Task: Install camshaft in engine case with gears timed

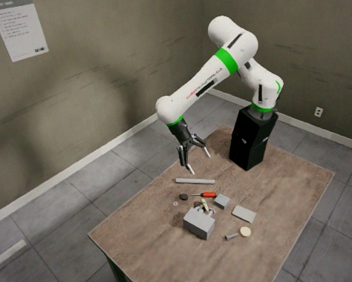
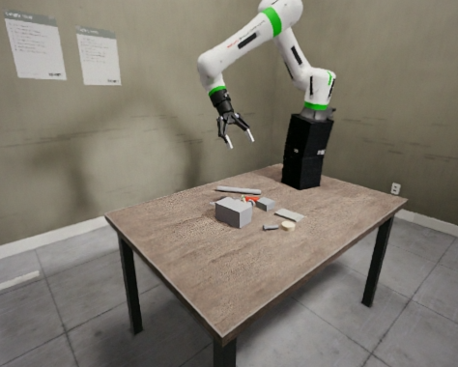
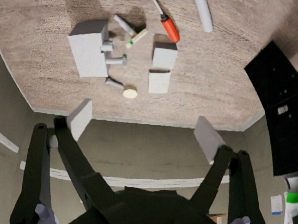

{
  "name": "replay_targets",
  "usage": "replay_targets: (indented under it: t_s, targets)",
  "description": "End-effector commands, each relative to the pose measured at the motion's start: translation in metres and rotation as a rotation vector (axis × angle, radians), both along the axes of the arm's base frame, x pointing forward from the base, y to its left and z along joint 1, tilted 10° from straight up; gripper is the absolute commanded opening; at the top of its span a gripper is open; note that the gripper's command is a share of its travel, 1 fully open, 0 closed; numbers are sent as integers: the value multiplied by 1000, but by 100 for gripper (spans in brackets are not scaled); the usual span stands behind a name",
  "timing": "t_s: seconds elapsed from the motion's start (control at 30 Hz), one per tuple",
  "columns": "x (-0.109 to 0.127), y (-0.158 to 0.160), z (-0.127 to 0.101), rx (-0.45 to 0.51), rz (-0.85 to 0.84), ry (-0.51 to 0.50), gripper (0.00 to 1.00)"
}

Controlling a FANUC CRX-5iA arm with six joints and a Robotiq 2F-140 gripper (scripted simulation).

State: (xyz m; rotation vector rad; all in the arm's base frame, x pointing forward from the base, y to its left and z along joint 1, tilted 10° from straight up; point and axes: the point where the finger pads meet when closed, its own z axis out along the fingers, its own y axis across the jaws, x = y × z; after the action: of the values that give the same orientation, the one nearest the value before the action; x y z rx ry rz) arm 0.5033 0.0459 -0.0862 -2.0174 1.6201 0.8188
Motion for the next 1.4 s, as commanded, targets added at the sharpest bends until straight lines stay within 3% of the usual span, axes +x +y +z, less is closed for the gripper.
replay_targets:
  t_s: [0.0,0.2,0.33,0.8,1.07,1.37]
  targets:
    - [2,6,-67,75,-235,129,100]
    - [-1,7,-117,136,-462,270,100]
    - [-2,7,-133,180,-616,365,100]
    - [-2,8,-142,184,-630,374,100]
    - [-2,11,-159,184,-630,374,100]
    - [-1,17,-195,184,-630,374,100]
